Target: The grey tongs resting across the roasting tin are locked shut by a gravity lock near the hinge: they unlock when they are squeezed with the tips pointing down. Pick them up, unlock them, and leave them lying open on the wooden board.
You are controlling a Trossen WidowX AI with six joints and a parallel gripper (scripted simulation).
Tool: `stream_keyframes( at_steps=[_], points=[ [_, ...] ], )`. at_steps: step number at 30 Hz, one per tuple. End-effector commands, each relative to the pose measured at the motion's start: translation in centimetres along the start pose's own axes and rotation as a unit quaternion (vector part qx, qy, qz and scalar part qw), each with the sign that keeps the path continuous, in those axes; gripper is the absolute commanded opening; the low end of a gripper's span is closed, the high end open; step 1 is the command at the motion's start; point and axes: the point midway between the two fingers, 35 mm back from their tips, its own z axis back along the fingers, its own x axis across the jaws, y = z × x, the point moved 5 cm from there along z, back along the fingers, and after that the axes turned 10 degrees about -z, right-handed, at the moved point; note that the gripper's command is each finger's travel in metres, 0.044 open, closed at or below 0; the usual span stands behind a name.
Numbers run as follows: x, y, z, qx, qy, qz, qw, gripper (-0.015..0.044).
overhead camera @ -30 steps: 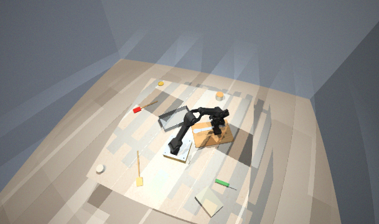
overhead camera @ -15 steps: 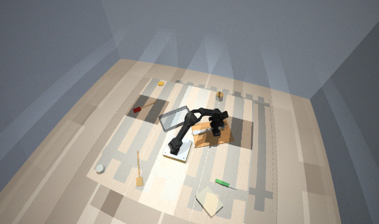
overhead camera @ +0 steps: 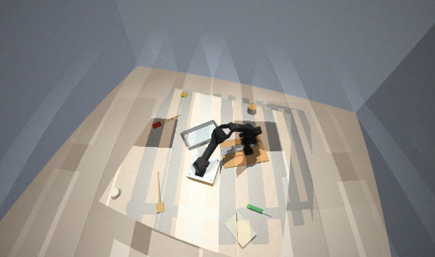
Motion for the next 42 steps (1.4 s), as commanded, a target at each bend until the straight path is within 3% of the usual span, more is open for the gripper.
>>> stream_keyframes(
  at_steps=[1,9,15,24,30,36,42],
  points=[
    [0.0,0.0,0.1,-0.001,0.000,0.000,1.000,0.0244],
    [0.0,0.0,0.1,-0.001,0.000,0.000,1.000,0.0440],
    [-2.4,-0.9,1.1,-0.002,0.001,0.000,1.000,0.0440],
    [-14.6,-2.6,6.2,-0.002,0.004,-0.002,1.000,0.0440],
    [-14.8,-2.6,6.6,-0.002,0.004,-0.003,1.000,0.0440],
    [-15.0,-2.3,11.1,-0.005,0.003,-0.013,1.000,0.0440],
    [-15.0,-2.3,11.3,-0.005,0.003,-0.013,1.000,0.0440]
  ],
)
